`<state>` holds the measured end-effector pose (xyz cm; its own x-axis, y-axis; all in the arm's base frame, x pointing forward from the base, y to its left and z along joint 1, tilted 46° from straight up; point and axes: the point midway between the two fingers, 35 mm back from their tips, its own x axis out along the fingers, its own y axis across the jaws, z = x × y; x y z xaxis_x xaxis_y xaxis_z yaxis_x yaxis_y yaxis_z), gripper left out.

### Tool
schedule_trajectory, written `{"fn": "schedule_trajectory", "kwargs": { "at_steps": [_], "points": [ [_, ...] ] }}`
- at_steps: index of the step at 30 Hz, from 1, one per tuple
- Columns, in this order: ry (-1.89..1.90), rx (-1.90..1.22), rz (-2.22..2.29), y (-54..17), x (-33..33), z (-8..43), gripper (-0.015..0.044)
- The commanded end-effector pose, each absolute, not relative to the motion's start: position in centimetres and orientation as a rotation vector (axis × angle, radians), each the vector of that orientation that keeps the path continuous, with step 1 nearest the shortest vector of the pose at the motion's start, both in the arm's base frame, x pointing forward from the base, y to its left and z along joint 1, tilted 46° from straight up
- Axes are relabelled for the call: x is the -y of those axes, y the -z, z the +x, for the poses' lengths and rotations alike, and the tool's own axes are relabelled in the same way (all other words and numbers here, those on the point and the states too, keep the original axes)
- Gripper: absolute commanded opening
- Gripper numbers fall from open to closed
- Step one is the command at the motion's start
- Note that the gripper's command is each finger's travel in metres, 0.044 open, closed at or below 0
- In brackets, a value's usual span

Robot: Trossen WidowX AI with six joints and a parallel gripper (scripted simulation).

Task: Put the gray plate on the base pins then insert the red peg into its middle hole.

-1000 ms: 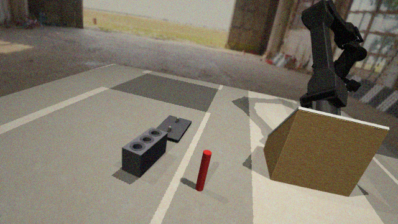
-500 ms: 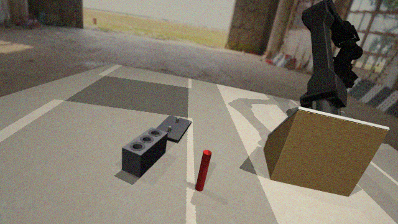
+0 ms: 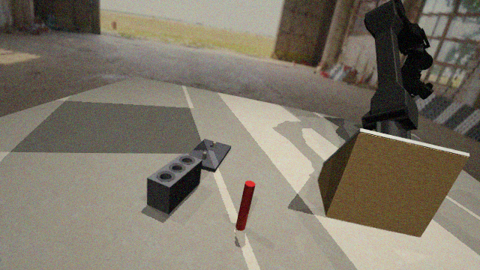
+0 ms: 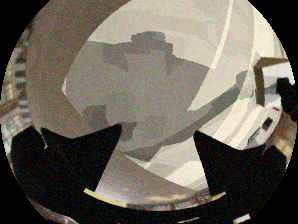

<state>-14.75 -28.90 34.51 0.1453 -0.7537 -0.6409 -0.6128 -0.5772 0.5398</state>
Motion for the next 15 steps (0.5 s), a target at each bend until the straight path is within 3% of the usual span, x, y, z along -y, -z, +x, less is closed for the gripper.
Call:
{"fn": "schedule_trajectory", "kwargs": {
  "at_steps": [1, 5, 15],
  "points": [
    [1.035, 2.300, 2.582, -35.67, 28.64, -14.70, 0.0440],
    [0.869, 2.538, 2.619, -35.73, 28.60, -14.69, 0.0440],
    [0.865, 2.544, 2.620, -35.73, 28.59, -14.69, 0.0440]
  ]
}}
